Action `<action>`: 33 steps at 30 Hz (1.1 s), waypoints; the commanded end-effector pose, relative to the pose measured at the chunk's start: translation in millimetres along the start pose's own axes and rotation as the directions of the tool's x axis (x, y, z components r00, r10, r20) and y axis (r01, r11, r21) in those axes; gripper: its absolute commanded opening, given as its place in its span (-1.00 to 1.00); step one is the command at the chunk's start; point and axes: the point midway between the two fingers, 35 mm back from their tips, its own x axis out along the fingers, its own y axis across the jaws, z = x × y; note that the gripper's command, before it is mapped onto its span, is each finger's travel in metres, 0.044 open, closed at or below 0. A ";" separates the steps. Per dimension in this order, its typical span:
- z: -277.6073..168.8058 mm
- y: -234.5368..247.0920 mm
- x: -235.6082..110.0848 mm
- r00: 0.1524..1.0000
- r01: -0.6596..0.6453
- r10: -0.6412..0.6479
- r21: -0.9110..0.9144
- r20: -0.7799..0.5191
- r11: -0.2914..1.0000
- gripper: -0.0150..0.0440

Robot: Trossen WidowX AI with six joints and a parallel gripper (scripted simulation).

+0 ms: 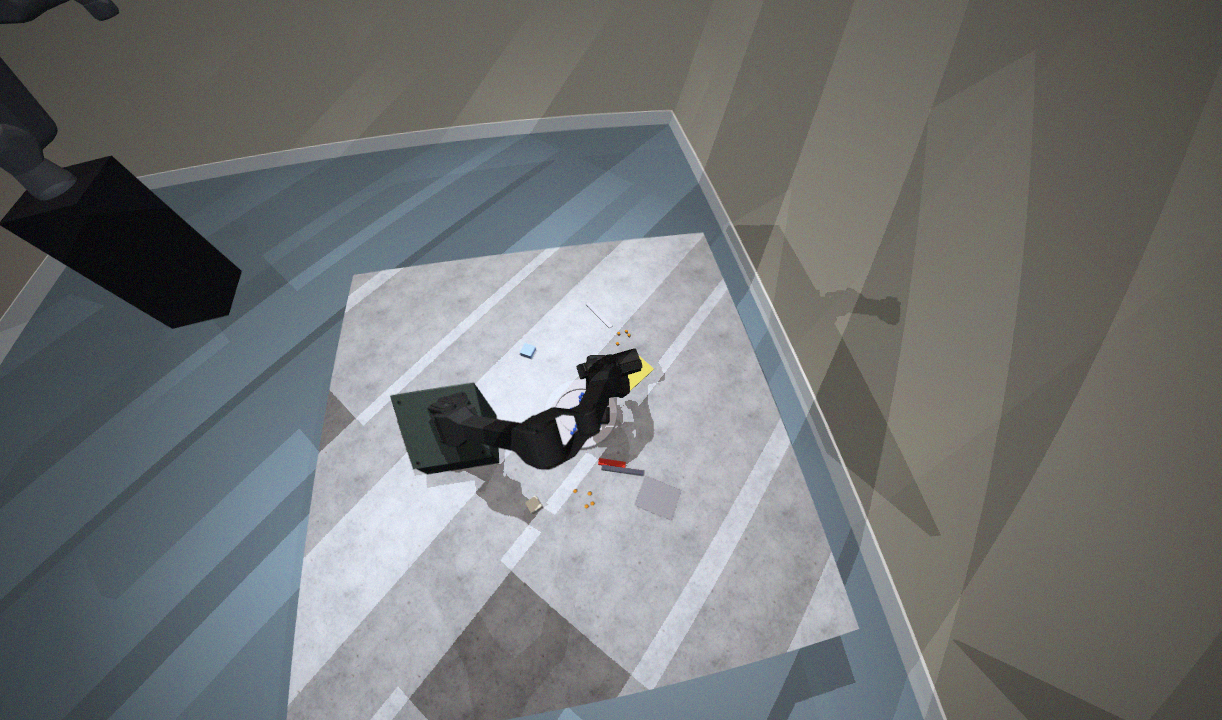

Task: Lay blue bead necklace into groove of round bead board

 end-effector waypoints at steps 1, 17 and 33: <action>0.2 -0.2 -0.2 1.000 0.000 0.000 0.001 0.000 1.000 -0.49; -0.2 0.0 -2.1 1.000 0.001 -0.001 -0.002 0.000 1.000 -0.49; 1.5 10.0 -6.1 1.000 0.004 -0.004 -0.006 -0.001 1.000 -0.49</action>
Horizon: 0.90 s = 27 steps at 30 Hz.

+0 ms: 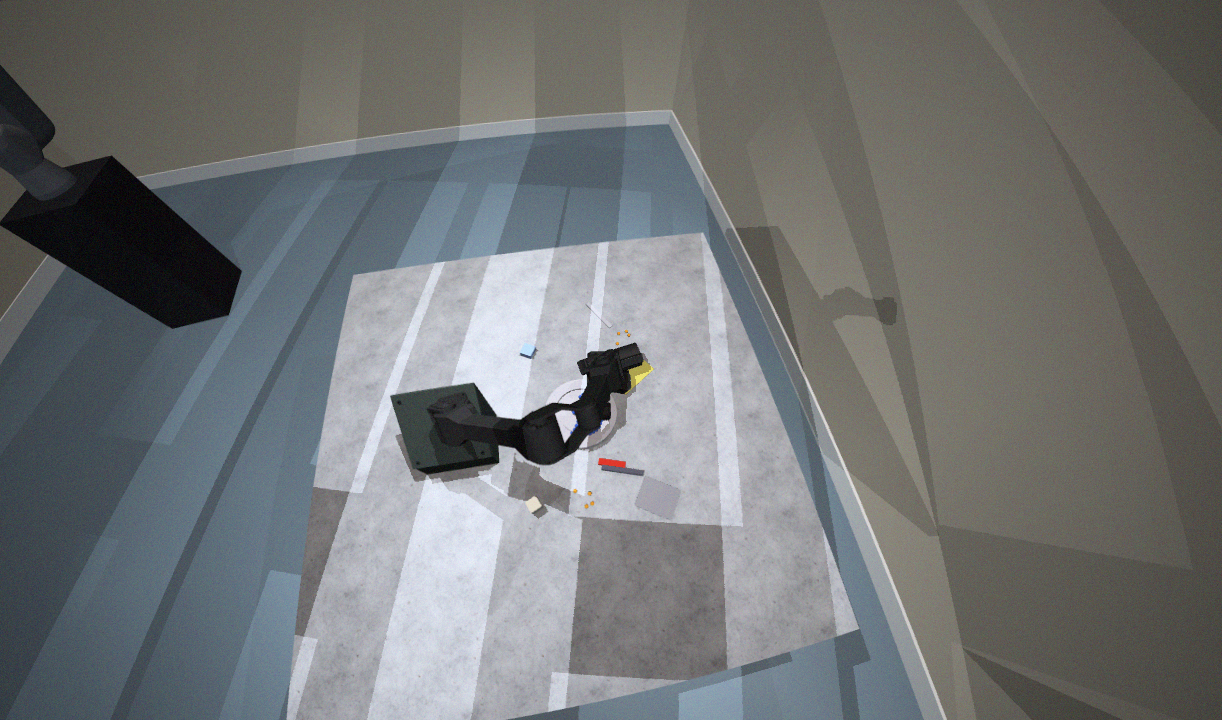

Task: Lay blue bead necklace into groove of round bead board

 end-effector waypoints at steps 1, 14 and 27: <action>-1.1 2.3 1.6 1.000 0.002 -0.002 -0.002 -0.004 1.000 -0.49; 0.3 1.5 6.4 1.000 -0.001 0.001 0.004 -0.001 1.000 -0.14; -1.2 1.6 5.1 1.000 0.001 -0.001 -0.002 -0.006 1.000 1.00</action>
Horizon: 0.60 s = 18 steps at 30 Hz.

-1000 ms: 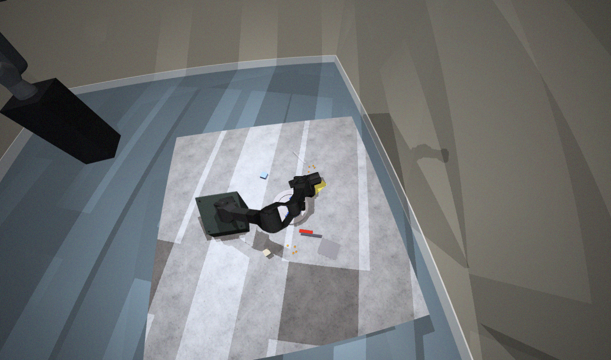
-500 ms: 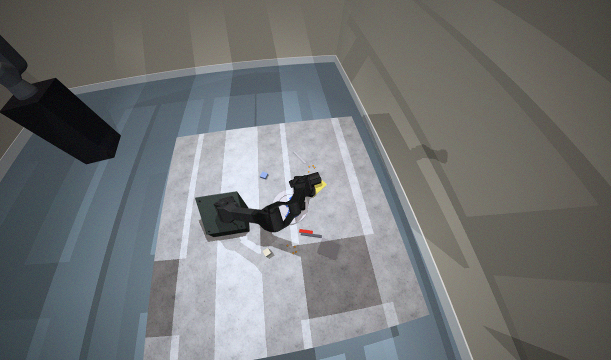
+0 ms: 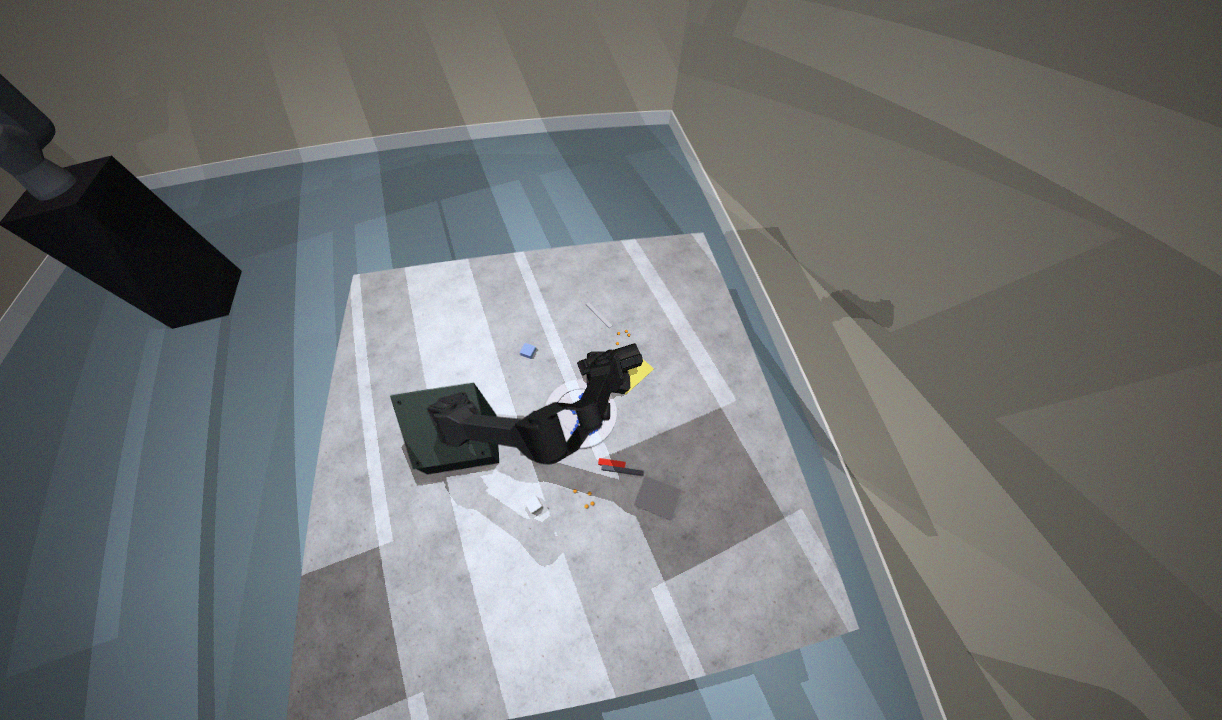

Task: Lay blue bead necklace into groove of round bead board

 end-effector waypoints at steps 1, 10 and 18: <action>0.2 -0.2 -1.8 1.000 0.000 0.000 0.001 0.001 1.000 1.00; 0.2 -0.2 -3.9 1.000 0.001 -0.001 0.000 0.002 1.000 1.00; 0.2 -0.2 -3.9 1.000 0.001 -0.001 0.000 0.002 1.000 1.00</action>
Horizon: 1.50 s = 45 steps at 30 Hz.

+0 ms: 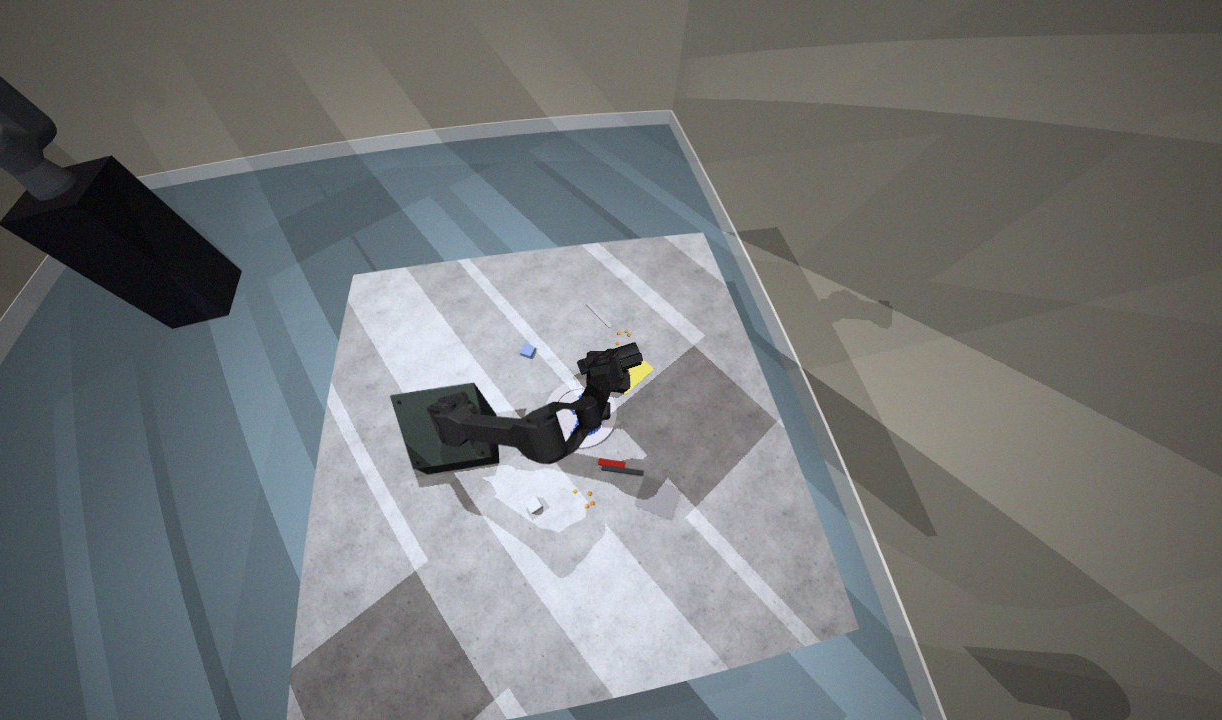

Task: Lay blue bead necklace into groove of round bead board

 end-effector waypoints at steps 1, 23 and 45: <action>0.5 -0.4 -0.7 1.000 0.001 -0.001 0.004 0.001 1.000 1.00; -6.6 -1.3 -20.7 1.000 0.001 0.000 -0.148 0.009 0.989 -0.08; -9.1 -1.7 7.6 1.000 0.001 -0.001 -0.155 0.001 0.988 -0.08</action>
